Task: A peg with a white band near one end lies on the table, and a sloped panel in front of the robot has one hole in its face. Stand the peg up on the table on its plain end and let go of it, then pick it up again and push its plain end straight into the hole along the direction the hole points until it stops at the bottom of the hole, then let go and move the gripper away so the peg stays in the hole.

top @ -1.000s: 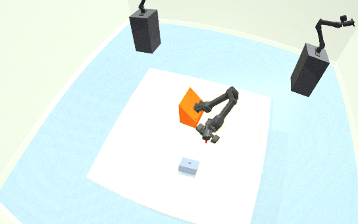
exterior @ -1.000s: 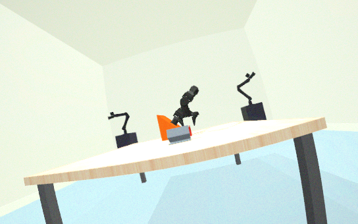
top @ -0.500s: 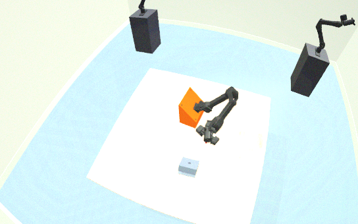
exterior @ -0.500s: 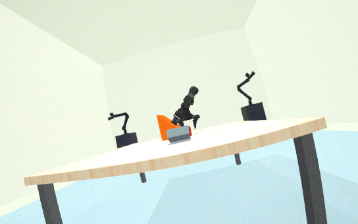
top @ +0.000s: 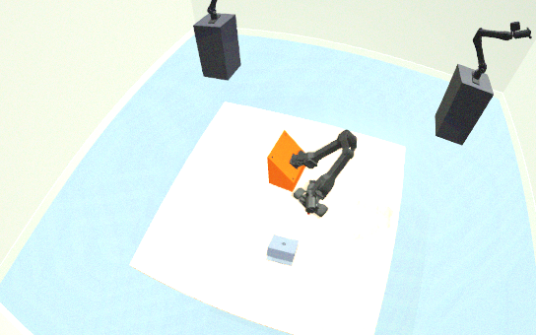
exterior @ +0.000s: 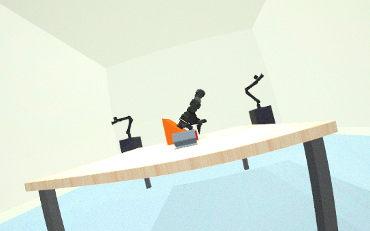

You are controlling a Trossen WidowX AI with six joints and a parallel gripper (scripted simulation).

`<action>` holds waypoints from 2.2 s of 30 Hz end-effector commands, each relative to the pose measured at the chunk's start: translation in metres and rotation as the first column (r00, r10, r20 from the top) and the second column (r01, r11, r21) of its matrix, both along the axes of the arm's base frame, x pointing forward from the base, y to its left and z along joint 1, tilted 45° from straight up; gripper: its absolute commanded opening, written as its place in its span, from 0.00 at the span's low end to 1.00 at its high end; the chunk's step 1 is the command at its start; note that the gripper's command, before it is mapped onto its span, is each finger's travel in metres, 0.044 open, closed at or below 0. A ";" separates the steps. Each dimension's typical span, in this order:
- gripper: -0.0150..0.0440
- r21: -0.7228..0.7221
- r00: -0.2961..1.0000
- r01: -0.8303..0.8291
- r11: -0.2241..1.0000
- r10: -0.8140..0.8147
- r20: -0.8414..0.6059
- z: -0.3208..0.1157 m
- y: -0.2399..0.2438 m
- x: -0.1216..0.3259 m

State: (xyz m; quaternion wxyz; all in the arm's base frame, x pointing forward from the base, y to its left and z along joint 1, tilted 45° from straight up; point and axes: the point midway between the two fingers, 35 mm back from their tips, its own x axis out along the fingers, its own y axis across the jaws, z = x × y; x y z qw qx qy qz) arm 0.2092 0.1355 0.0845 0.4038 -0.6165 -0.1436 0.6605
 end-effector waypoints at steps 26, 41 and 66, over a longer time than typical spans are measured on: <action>0.25 -0.015 1.000 -0.001 1.000 0.001 -0.002 0.024 -0.031 0.001; 0.25 -0.007 1.000 0.004 1.000 -0.004 -0.006 0.048 -0.062 -0.003; 0.25 0.022 0.978 0.209 0.978 -0.209 -0.016 0.045 -0.077 0.037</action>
